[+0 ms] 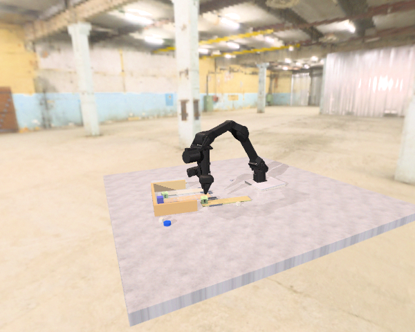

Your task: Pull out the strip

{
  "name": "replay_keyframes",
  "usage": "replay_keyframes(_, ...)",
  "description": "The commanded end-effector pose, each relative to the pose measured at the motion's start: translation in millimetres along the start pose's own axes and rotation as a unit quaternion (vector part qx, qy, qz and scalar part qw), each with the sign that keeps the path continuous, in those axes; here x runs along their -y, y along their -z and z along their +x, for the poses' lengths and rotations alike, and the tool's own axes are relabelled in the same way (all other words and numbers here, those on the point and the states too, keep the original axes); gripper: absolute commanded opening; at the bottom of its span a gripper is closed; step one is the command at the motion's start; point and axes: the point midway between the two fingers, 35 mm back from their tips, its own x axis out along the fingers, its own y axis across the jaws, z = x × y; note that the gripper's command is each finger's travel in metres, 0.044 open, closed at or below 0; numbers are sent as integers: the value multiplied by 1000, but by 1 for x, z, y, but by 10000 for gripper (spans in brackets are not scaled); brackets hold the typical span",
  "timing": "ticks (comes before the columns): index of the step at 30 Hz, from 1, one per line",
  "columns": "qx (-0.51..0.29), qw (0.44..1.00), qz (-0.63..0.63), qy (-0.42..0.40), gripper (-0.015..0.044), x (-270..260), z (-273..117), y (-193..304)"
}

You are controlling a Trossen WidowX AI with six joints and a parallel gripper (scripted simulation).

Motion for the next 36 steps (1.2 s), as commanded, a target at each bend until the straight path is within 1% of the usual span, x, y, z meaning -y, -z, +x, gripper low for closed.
replay_keyframes(1, -2, 1000, -3, -1, 282, -2, 5, -1)
replay_keyframes(2, -2, 1000, -3, -1, 256, -2, 7, -1)
replay_keyframes(3, -2, 1000, -3, -1, 250, -2, 9, -1)
replay_keyframes(33, -2, 1000, -3, -1, 250, -1, 53, -1)
replay_keyframes(36, -1, 1000, -1, 0, 171, -1, 51, -2)
